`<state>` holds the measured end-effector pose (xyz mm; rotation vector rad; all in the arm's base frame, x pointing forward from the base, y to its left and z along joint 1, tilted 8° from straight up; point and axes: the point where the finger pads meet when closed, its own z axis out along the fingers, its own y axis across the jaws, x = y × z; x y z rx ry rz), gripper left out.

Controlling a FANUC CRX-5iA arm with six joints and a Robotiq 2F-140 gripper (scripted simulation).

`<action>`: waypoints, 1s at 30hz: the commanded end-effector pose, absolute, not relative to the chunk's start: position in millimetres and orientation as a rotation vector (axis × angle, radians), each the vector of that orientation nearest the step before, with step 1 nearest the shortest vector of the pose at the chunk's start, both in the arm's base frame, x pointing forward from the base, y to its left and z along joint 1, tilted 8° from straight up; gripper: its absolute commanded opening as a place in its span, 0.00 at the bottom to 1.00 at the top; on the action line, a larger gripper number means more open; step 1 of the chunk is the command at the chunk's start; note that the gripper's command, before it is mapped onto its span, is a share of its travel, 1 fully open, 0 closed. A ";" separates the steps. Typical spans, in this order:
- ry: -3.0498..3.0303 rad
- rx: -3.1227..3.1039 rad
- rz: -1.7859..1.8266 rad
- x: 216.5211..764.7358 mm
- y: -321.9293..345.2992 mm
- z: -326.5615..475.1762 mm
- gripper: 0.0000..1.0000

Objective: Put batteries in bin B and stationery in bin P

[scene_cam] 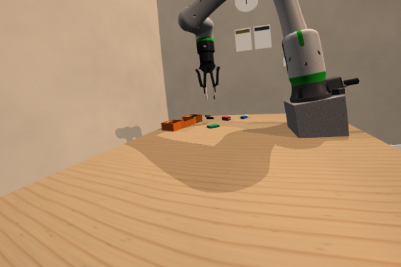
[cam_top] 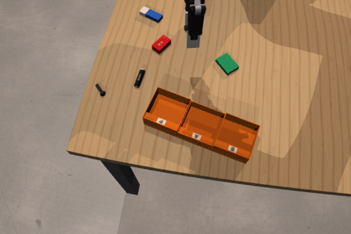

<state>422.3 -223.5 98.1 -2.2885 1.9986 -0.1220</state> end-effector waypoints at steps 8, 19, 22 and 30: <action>2.361 -1.891 -0.109 358.0 -269.7 67.3 0.31; 2.583 -1.560 -0.111 287.9 -318.1 33.5 0.31; 2.583 -1.560 -0.111 275.1 -326.9 27.3 0.31; 2.583 -1.560 -0.111 251.5 -344.5 18.4 0.31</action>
